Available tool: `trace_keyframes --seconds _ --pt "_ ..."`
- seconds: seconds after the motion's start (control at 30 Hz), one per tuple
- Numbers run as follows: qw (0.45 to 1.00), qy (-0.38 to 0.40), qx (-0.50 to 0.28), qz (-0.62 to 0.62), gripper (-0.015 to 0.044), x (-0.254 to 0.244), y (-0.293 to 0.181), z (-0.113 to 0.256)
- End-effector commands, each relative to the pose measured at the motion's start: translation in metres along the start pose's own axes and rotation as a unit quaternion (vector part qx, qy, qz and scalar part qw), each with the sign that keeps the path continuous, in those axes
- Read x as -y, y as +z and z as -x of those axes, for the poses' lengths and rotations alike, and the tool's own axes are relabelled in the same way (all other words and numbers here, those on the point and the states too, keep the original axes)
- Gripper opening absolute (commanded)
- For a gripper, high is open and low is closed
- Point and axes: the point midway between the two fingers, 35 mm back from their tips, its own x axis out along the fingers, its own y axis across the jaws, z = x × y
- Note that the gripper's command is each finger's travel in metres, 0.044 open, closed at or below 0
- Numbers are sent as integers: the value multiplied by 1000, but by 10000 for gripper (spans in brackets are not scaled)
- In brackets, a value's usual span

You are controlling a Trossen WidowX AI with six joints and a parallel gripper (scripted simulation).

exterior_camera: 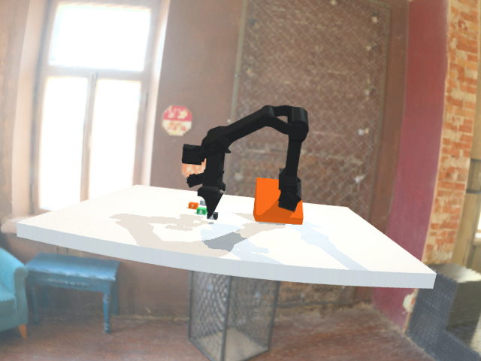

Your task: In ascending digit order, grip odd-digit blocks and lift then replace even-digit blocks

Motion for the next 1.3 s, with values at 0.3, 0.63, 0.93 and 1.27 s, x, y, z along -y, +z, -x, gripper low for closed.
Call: trace_keyframes --seconds 0.3,0.63,0.93,1.27 --pt "1000 1 1 3 120 -1 1 -11" --pt "1000 1 1 3 120 -1 1 -14" --pt "1000 1 1 3 278 -1 1 -14" --pt "1000 0 1 3 400 -1 2 10"
